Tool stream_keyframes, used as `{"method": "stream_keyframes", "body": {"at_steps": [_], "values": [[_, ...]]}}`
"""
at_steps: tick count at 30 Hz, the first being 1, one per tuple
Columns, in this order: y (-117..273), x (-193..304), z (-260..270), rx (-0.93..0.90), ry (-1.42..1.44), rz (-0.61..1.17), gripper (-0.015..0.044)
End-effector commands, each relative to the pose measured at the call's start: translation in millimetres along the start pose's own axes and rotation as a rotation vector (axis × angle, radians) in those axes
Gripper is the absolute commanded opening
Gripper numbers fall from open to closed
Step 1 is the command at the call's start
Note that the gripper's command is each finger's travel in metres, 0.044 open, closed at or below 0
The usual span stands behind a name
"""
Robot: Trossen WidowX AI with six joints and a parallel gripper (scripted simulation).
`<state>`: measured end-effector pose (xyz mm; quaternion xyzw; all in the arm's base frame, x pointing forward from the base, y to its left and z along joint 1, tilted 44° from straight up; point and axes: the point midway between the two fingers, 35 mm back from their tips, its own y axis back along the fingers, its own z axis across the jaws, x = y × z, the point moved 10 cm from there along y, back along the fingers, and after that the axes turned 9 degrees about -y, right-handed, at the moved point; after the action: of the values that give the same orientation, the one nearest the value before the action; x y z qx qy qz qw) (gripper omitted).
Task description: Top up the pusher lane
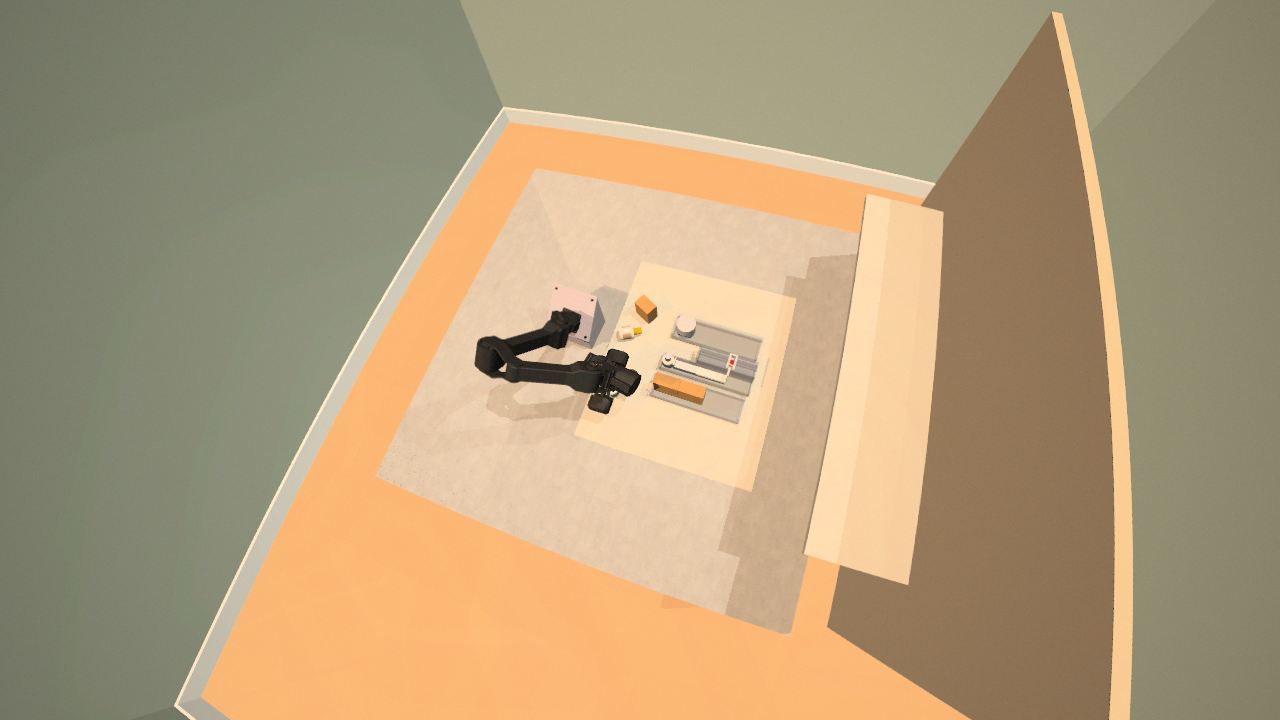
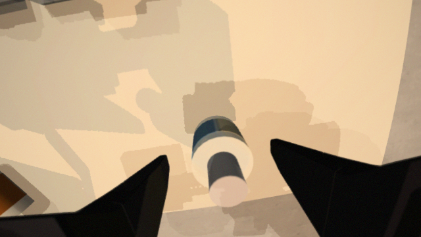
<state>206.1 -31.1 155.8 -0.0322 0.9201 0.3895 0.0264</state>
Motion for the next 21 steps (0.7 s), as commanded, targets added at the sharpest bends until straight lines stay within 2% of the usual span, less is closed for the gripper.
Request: {"method": "stream_keyframes", "body": {"at_steps": [1, 4, 10, 14, 21], "values": [[-1, 0, 0, 0.001, 0.001, 0.002, 0.023], [-1, 0, 0, 0.001, 0.001, 0.002, 0.0151], [-1, 0, 0, 0.001, 0.001, 0.002, 0.0111], [6, -1, 0, -0.003, 0.001, 0.002, 0.0006], [42, -5, 0, -0.015, 0.002, 0.003, 0.0]]}}
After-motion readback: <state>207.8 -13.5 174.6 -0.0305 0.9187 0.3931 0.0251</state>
